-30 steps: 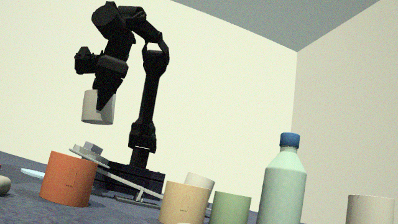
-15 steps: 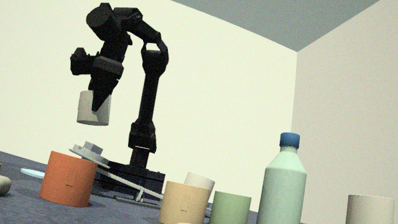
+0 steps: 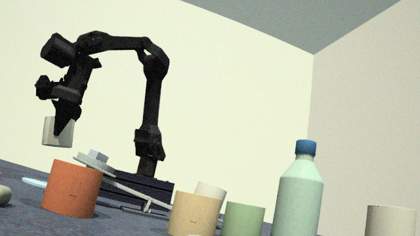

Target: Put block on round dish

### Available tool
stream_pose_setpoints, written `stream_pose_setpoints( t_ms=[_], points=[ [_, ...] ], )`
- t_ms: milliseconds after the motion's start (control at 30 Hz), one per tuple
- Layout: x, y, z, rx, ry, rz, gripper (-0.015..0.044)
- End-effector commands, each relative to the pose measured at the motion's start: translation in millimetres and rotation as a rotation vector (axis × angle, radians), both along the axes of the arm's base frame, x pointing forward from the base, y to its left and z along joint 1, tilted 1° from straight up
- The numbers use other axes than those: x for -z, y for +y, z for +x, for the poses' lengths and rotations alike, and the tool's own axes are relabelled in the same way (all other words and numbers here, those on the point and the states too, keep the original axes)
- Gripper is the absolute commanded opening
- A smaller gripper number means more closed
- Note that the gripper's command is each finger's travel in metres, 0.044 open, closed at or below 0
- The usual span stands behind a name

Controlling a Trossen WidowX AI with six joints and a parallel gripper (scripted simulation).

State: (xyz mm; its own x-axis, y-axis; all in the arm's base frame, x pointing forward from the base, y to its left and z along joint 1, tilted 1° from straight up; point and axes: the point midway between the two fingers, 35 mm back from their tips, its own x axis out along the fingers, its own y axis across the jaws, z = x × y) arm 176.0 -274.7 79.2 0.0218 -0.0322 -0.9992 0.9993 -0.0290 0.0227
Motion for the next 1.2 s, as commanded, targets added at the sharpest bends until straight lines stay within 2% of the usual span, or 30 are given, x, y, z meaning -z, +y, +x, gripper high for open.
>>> stream_pose_setpoints(
  t_ms=[0,267,467,700,1167],
  points=[
    [13.7,-11.8,-32.4,-0.004,0.001,-0.002,0.0000],
    [38.4,-23.4,-94.1,-0.002,0.006,-0.006,0.0000],
    [45.2,-24.1,-95.3,-0.002,0.006,-0.006,0.0000],
    [77.5,-24.7,-95.0,-0.002,0.006,-0.006,0.0000],
    [92.0,-25.3,-94.7,-0.002,0.006,-0.006,0.0000]
  ],
)
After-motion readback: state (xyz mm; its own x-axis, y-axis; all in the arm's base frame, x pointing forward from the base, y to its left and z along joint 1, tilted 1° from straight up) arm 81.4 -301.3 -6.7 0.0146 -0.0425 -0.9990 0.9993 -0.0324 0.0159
